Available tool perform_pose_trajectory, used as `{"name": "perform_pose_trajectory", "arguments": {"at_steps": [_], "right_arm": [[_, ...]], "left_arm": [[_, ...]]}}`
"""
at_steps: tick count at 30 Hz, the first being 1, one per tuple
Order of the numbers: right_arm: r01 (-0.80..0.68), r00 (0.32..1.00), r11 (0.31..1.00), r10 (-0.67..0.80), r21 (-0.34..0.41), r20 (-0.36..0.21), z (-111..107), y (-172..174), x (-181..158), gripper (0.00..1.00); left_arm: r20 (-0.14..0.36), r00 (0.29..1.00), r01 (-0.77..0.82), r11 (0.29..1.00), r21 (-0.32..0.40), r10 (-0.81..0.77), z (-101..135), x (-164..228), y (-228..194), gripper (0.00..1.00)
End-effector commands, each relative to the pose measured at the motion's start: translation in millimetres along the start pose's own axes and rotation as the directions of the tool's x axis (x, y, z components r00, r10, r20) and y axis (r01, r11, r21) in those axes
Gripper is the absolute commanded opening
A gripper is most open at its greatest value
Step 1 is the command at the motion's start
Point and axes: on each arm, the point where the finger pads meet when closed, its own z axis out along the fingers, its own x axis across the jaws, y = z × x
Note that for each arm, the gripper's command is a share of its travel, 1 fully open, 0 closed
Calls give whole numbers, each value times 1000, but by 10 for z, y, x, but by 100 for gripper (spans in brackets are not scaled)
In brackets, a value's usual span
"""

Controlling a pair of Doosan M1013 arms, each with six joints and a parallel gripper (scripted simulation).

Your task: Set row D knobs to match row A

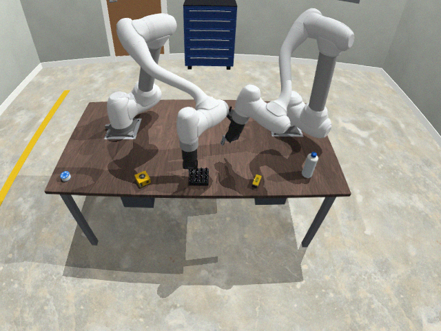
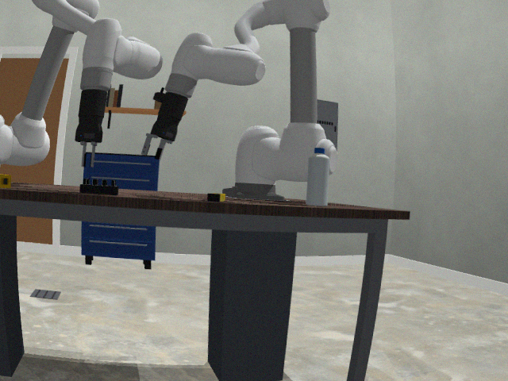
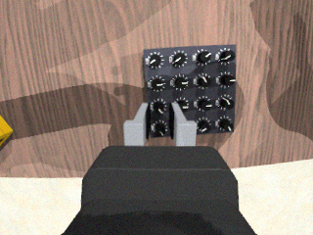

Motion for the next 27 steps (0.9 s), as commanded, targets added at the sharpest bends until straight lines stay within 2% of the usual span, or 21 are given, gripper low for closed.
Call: {"name": "perform_pose_trajectory", "arguments": {"at_steps": [1,2,4,7,14,17,19,20,27], "right_arm": [[-122,993,992,122,-4,1,-25,-14,14,46],[-122,993,992,122,-4,1,-25,-14,14,46],[-249,968,968,249,-4,0,-41,-26,24,46],[-345,938,938,345,-4,0,-54,-33,31,46],[-575,818,818,575,-3,-1,-86,-40,44,46],[-662,749,749,662,-3,-2,-99,-39,47,46],[-662,749,749,662,-3,-2,-99,-39,47,46],[-736,677,677,736,-3,-2,-111,-36,48,46],[-877,481,480,877,-3,-3,-140,-22,42,46]], "left_arm": [[1,1000,0,1000,0,0,-5,-5,0,100],[1,1000,0,1000,0,0,-5,-5,0,100],[1,1000,0,1000,0,0,-5,-5,0,100],[1,1000,0,1000,0,0,-5,-5,0,100],[1,1000,0,1000,0,0,-5,-5,0,100],[1,1000,0,1000,0,0,-5,-5,0,100],[1,1000,0,1000,0,0,-5,-5,0,100],[1,1000,0,1000,0,0,-5,-5,0,100],[1,1000,0,1000,0,0,-5,-5,0,100]]}}
